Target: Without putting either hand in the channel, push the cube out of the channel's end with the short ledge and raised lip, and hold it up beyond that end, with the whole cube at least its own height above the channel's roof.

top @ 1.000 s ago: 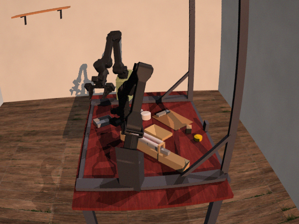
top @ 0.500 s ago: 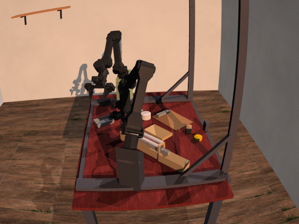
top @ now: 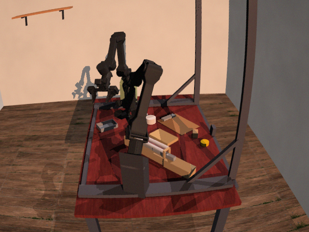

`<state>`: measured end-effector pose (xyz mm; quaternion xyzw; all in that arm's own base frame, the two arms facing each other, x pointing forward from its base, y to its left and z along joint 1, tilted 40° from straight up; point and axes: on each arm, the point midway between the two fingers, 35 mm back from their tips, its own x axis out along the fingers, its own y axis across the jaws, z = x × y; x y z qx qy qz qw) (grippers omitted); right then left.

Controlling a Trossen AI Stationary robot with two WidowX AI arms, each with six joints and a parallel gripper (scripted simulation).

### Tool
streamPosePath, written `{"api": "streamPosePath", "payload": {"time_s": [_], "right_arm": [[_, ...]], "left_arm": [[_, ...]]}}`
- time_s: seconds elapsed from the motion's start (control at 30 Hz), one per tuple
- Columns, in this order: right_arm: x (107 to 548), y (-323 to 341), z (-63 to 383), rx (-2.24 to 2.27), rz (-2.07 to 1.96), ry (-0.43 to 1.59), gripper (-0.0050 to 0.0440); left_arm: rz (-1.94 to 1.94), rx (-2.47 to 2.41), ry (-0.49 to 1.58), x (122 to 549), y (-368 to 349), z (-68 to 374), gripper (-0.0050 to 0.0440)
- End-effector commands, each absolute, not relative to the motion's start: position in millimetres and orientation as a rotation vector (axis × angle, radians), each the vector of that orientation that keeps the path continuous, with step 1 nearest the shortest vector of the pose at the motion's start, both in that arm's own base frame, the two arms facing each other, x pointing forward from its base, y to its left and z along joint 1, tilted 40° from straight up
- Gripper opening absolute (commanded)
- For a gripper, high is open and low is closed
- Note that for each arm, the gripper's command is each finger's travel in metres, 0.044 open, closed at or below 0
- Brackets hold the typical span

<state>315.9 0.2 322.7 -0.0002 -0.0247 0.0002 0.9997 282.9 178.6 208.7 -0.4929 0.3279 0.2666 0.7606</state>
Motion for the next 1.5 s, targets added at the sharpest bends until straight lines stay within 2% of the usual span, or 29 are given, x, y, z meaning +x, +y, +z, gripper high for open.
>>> {"api": "streamPosePath", "payload": {"time_s": [0.0,1.47], "right_arm": [[311.9,-0.1,333.5,0.001,-0.001,-0.079,0.04],[311.9,-0.1,333.5,0.001,-0.001,-0.079,0.04]], "left_arm": [[0.568,-1.054,0.679,281.7,178.4,222.3,0.0],[0.572,-1.062,0.7,282.4,177.3,214.6,0.0]]}}
